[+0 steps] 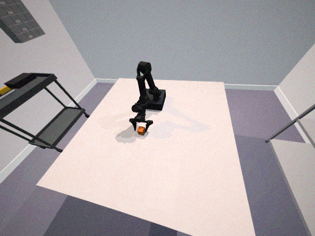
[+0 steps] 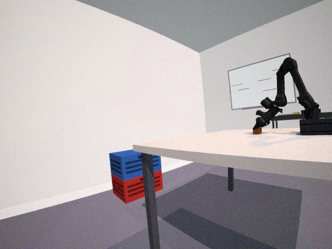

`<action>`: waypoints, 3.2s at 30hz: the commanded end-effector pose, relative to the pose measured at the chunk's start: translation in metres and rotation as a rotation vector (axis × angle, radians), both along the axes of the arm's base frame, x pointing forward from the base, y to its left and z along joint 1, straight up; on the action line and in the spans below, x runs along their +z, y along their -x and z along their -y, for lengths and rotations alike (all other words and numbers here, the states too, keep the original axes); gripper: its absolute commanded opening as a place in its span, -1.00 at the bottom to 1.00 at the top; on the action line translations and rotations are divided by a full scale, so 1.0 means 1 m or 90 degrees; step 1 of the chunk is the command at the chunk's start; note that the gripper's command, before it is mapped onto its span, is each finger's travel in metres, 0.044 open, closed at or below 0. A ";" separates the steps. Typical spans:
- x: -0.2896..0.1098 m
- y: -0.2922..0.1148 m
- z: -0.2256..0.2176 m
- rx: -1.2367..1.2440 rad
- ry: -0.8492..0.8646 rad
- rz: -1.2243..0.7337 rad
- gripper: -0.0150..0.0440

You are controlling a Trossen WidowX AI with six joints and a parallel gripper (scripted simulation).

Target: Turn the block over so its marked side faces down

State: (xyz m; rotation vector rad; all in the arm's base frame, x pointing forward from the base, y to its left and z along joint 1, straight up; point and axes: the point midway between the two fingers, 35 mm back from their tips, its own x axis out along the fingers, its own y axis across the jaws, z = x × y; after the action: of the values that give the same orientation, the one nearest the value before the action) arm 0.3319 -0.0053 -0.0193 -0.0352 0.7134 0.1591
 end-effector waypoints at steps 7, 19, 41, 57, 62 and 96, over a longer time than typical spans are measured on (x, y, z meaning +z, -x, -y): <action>0.068 0.030 0.000 0.010 0.044 -0.169 1.00; 0.068 0.030 0.000 0.010 0.044 -0.169 1.00; 0.094 -0.007 -0.005 0.012 0.099 -0.515 1.00; 0.044 -0.009 -0.005 0.012 0.099 -0.515 1.00; 0.043 -0.009 -0.005 0.012 0.099 -0.515 1.00; 0.007 -0.010 -0.005 0.012 0.099 -0.515 0.27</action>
State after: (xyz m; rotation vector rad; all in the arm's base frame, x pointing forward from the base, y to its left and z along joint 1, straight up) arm 0.3418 0.0000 -0.0108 -0.1316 1.5304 0.1391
